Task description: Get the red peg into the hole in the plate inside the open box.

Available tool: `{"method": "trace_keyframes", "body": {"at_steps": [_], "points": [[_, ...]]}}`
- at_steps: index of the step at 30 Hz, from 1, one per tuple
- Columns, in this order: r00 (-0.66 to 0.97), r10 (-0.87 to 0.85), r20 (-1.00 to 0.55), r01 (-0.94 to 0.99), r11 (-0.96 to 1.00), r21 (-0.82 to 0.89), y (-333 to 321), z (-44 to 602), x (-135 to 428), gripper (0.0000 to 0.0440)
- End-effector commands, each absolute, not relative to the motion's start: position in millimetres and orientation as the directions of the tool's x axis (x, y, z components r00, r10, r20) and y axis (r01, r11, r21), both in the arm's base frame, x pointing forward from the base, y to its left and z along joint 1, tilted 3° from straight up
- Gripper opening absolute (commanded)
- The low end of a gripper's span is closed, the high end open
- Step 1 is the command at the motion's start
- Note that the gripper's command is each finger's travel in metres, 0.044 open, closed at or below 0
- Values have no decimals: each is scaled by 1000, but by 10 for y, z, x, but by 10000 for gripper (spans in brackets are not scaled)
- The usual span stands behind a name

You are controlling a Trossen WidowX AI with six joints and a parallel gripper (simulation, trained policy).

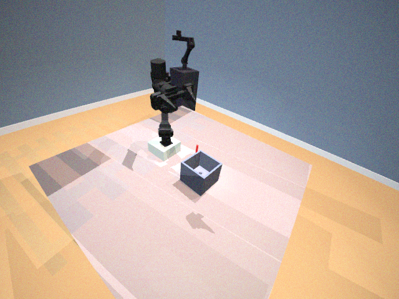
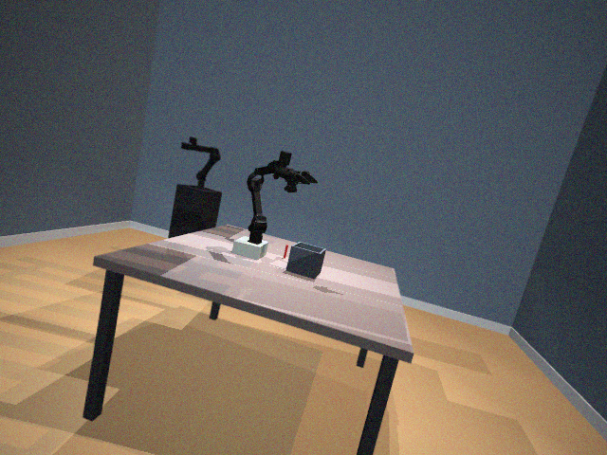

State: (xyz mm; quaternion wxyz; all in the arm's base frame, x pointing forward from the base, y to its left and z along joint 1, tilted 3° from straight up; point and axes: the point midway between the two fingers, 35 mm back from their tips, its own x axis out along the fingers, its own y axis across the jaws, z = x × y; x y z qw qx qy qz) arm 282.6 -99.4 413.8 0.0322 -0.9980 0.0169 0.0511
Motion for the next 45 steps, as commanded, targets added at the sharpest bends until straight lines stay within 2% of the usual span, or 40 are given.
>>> {"method": "trace_keyframes", "body": {"at_steps": [1, 14, 27, 45], "points": [[990, 27, -140, 15, -996, -87, -795, 4039, 2901, 440], [922, 271, -278, 247, -962, -118, 30, 3651, 2985, 435], [768, 469, -435, 491, -868, -69, 790, 3175, 2789, 422], [450, 566, -691, 803, -595, 36, 1488, 2377, 2240, 402]]}}
